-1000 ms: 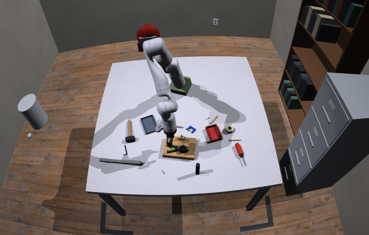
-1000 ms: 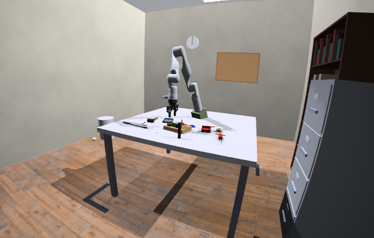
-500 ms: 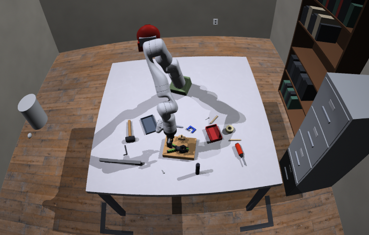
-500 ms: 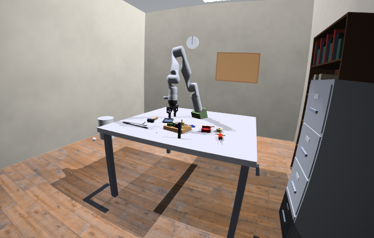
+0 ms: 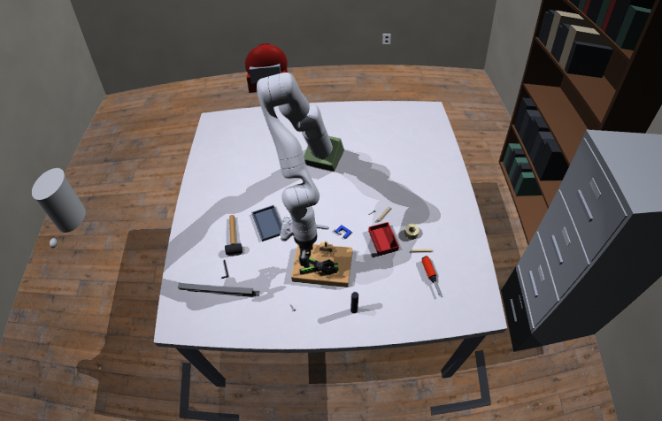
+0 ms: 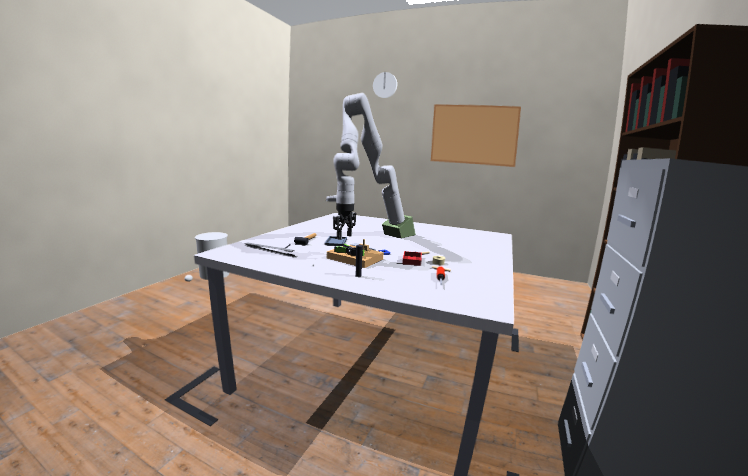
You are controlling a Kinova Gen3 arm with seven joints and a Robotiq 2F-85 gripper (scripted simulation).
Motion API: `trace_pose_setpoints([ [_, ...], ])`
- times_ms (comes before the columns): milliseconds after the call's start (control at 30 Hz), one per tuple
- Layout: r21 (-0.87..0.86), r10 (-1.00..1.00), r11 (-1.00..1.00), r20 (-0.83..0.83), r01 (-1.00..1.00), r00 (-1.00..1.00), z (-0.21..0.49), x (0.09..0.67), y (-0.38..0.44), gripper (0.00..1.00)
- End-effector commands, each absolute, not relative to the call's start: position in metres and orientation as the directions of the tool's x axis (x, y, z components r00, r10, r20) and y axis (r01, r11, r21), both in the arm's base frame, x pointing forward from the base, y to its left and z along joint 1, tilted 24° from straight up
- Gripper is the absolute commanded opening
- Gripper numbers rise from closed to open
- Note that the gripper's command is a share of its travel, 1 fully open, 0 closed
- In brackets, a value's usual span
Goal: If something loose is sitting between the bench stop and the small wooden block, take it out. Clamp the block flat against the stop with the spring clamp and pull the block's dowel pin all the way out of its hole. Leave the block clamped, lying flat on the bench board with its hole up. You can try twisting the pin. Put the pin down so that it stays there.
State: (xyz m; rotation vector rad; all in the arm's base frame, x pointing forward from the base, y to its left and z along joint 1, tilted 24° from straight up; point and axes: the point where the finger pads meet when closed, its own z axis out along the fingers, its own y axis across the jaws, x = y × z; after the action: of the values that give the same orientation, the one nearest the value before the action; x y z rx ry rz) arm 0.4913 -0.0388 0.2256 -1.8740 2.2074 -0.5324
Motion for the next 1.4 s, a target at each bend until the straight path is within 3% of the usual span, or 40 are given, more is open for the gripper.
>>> trace_pose_setpoints([
  [0, -0.395, -0.981, 0.133, 0.08, -0.909, -0.178, 0.223, 0.493, -0.039, 0.77],
  [1367, -0.395, -0.981, 0.133, 0.08, -0.909, -0.178, 0.211, 0.498, -0.041, 0.77],
])
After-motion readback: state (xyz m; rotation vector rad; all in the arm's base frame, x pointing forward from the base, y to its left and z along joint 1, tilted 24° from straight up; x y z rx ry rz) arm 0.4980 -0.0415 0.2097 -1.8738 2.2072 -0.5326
